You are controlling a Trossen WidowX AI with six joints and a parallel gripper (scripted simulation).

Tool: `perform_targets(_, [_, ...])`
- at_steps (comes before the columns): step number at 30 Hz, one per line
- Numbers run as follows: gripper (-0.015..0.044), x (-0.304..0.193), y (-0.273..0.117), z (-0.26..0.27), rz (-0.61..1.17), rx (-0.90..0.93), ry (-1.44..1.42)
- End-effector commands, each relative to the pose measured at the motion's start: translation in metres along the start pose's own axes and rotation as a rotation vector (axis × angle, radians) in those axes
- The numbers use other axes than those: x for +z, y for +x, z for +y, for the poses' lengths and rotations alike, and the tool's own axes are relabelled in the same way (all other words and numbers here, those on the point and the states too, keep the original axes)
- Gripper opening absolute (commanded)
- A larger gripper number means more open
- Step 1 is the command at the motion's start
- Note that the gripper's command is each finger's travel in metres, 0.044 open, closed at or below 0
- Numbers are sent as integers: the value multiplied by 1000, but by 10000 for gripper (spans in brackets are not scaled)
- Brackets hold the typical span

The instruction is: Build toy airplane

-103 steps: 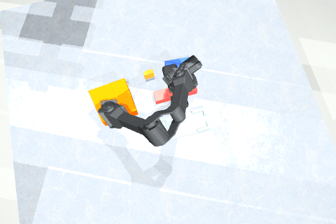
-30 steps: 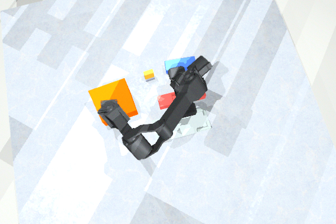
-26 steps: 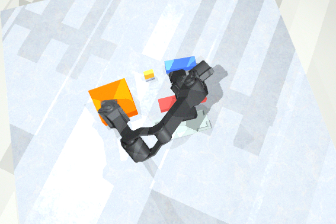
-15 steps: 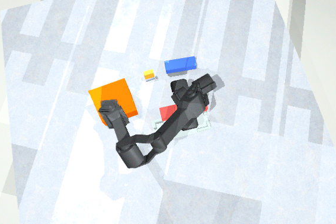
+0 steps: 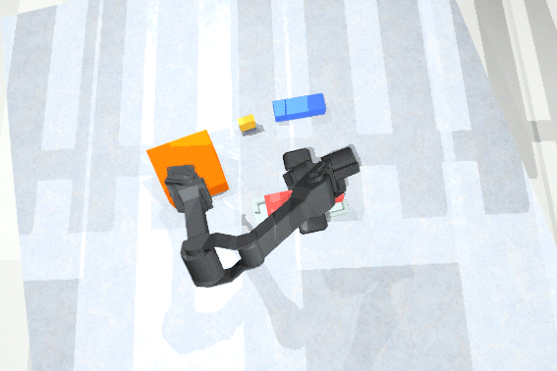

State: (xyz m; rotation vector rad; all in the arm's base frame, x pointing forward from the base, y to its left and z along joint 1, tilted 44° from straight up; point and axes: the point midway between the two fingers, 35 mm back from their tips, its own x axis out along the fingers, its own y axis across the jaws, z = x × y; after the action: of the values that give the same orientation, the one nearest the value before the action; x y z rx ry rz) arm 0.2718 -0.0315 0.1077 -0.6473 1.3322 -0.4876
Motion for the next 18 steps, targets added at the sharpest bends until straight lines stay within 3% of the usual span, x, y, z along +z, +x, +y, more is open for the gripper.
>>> perform_targets(1, [105,1,-1,-1,-10,-1,-3])
perform_targets(5, [196,1,-1,-1,-10,-1,-3])
perform_targets(18, [196,1,1,-1,-10,-1,-3])
